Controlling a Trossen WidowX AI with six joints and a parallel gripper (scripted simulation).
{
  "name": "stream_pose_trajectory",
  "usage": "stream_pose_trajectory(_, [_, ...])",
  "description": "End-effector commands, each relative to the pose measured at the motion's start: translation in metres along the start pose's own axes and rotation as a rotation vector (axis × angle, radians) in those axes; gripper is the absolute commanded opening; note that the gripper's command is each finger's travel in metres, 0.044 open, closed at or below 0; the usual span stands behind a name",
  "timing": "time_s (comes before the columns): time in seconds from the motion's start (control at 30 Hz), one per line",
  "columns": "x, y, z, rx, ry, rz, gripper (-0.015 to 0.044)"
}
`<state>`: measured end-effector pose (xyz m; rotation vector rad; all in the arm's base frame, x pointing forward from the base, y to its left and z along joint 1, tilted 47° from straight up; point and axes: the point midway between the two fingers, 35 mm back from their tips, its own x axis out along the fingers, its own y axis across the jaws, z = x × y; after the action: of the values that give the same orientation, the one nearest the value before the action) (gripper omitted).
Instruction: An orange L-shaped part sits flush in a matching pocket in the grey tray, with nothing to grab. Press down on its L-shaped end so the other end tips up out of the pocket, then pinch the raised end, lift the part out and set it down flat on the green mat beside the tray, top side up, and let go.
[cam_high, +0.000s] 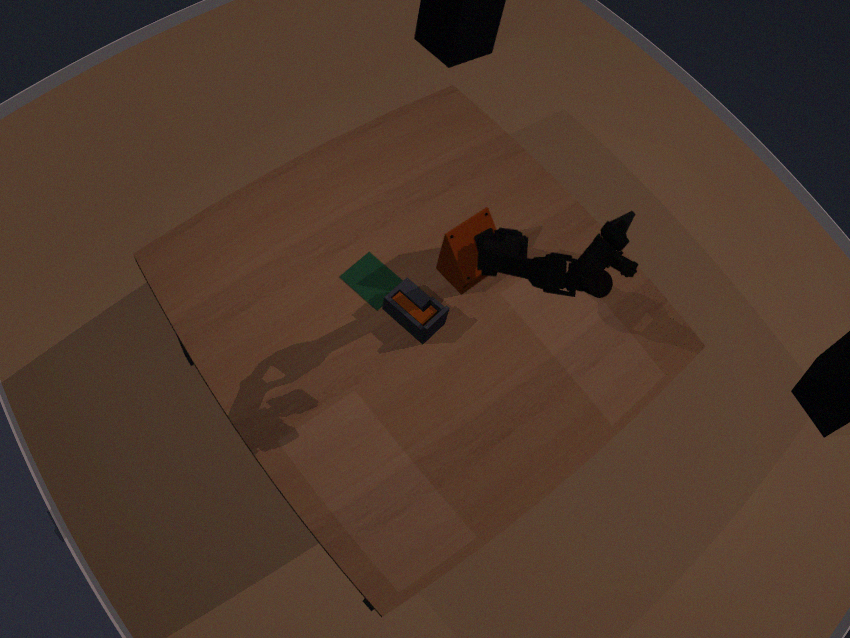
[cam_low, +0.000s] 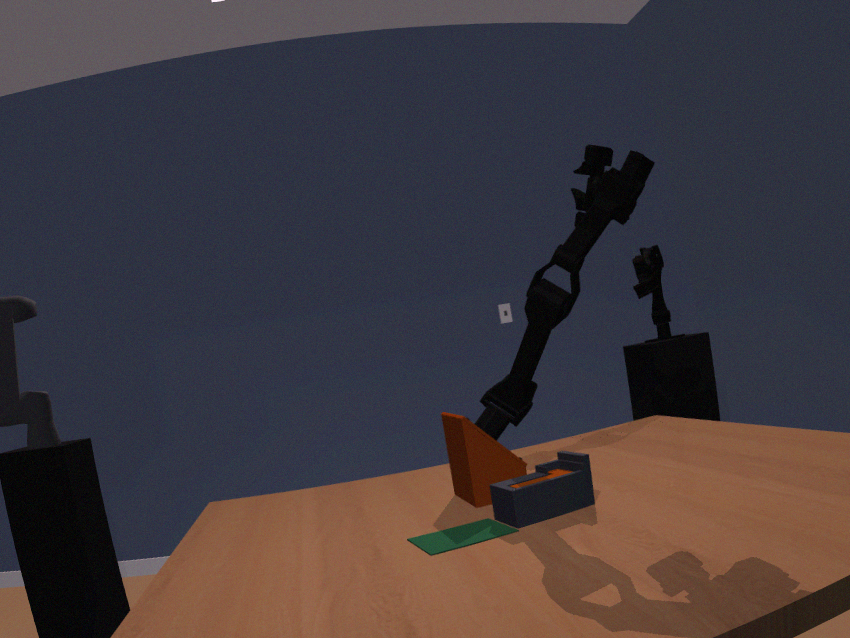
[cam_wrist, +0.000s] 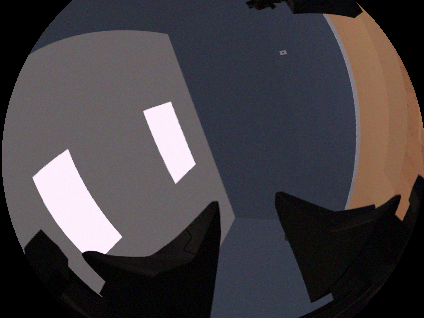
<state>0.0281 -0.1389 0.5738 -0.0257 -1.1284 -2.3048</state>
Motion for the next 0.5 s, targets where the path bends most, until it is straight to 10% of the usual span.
stream_pose_trajectory(0.0, [0.019,-0.027,0.018,-0.021,-0.084,-0.106,0.0180])
stream_pose_trajectory(0.47, [0.051,-0.106,0.071,-0.021,-0.313,-0.413,0.0180])
